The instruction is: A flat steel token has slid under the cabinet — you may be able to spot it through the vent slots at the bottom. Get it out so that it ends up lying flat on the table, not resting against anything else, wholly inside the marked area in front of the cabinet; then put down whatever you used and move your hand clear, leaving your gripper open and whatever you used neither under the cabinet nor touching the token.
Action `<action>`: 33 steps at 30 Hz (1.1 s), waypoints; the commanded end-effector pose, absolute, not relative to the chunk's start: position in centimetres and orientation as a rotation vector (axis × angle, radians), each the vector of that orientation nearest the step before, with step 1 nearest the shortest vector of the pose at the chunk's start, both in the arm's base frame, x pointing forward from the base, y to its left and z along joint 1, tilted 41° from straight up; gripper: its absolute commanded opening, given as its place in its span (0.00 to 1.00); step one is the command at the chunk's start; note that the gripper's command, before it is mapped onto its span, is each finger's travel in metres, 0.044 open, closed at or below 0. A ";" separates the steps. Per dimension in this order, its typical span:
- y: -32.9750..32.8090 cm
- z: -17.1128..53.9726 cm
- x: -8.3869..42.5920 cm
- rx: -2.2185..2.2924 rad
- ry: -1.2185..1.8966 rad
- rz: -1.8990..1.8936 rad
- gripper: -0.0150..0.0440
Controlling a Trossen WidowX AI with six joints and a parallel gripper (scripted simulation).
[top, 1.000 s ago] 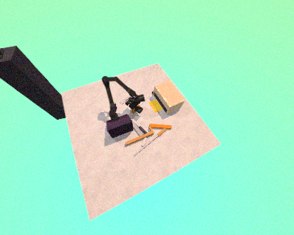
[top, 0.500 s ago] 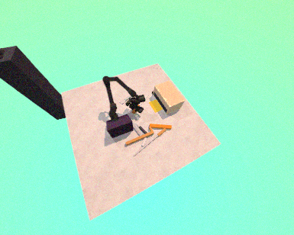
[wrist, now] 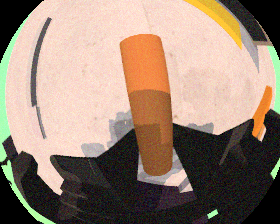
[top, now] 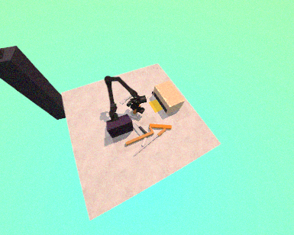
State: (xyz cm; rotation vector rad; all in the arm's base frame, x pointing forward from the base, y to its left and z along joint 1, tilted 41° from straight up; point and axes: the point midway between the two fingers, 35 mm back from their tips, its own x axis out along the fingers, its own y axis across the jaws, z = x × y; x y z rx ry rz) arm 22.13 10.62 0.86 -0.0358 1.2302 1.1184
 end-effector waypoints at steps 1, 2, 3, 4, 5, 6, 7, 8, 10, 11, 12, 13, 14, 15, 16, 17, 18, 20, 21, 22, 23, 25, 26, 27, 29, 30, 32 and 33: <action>10.3 0.7 22.6 -0.035 1.226 1.114 0.25; 10.2 0.6 22.7 -0.036 1.225 1.115 0.25; 10.2 0.6 22.7 -0.036 1.225 1.115 0.25; 10.1 0.5 22.8 -0.037 1.225 1.115 0.25; 10.1 0.5 22.9 -0.037 1.224 1.116 0.25; 10.0 0.4 22.9 -0.038 1.224 1.116 0.25; 10.0 0.3 23.0 -0.038 1.224 1.116 0.25; 9.9 0.3 23.0 -0.039 1.223 1.117 0.25; 9.8 0.2 23.1 -0.039 1.223 1.117 0.25; 9.7 0.1 23.2 -0.040 1.223 1.117 0.25; 9.7 0.1 23.2 -0.040 1.223 1.117 0.25; 9.6 0.0 23.3 -0.040 1.223 1.117 0.25; 9.6 0.0 23.3 -0.040 1.223 1.117 0.25; 9.5 -0.1 23.4 -0.040 1.222 1.118 0.25; 9.4 -0.2 23.4 -0.041 1.222 1.118 0.25; 9.4 -0.2 23.5 -0.041 1.222 1.118 0.25; 9.3 -0.3 23.5 -0.041 1.222 1.118 0.25; 9.2 -0.4 23.6 -0.041 1.222 1.118 0.25; 9.1 -0.4 23.7 -0.042 1.222 1.118 0.25; 9.1 -0.5 23.7 -0.042 1.222 1.118 0.25; 9.0 -0.6 23.8 -0.042 1.222 1.118 0.25; 8.9 -0.7 23.9 -0.042 1.222 1.118 0.25; 8.8 -0.7 23.9 -0.042 1.221 1.118 0.25; 8.8 -0.8 23.9 -0.043 1.221 1.118 0.25; 8.6 -0.9 24.0 -0.043 1.221 1.118 0.25; 8.6 -1.0 24.1 -0.043 1.221 1.118 0.25; 8.4 -1.1 24.2 -0.043 1.221 1.118 0.25; 8.4 -1.2 24.2 -0.043 1.221 1.118 0.25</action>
